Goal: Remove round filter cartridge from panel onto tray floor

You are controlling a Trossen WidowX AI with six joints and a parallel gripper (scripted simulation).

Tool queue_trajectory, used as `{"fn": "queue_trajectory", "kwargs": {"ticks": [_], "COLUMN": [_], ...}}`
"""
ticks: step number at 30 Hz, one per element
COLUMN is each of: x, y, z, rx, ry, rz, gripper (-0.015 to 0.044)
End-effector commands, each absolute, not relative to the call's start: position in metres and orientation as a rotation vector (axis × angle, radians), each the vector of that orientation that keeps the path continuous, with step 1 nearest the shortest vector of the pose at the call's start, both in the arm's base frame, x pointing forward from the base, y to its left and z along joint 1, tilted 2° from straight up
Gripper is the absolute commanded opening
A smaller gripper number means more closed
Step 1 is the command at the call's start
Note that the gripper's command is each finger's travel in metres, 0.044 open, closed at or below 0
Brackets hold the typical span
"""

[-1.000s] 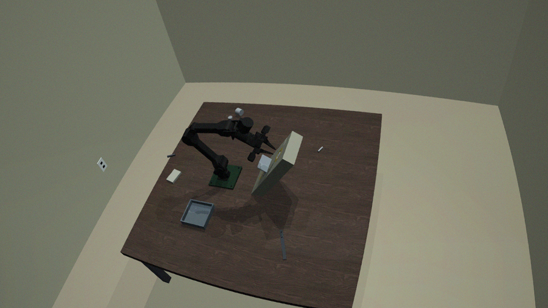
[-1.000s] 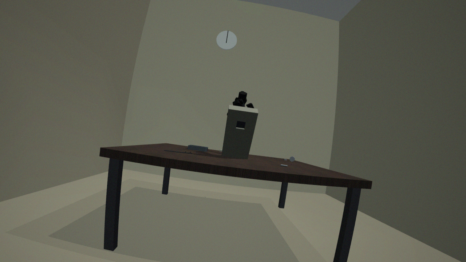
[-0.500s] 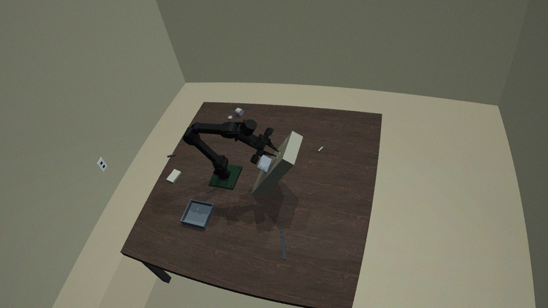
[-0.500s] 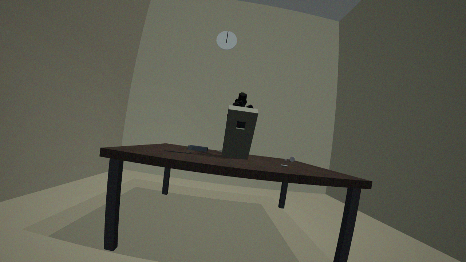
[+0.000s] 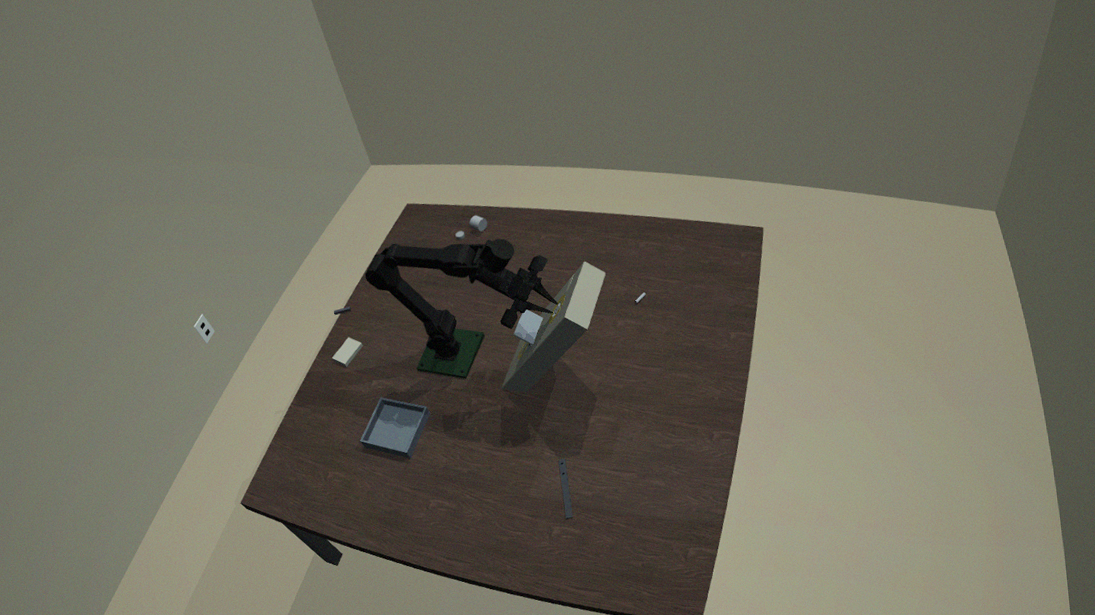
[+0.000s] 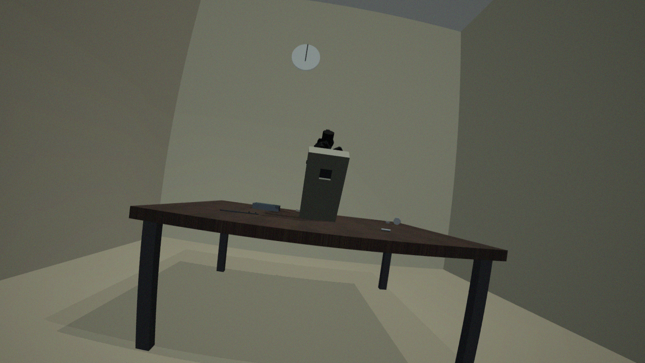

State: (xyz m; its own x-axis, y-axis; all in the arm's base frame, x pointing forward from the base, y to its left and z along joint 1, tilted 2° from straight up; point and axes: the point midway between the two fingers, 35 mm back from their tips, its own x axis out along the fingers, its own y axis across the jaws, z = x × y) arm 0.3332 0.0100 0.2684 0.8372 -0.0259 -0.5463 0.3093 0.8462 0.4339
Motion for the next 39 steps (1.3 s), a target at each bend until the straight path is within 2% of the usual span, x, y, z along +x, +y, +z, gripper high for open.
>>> {"fn": "queue_trajectory", "kwargs": {"ticks": [1,39], "x": [0.3339,0.3368], "y": [0.0104,0.0104], "z": [0.2678,0.2667], "rx": [0.536,0.536], "ry": [0.558,0.557], "rz": [-0.185,-0.185], "gripper": [0.0106,0.0106]}}
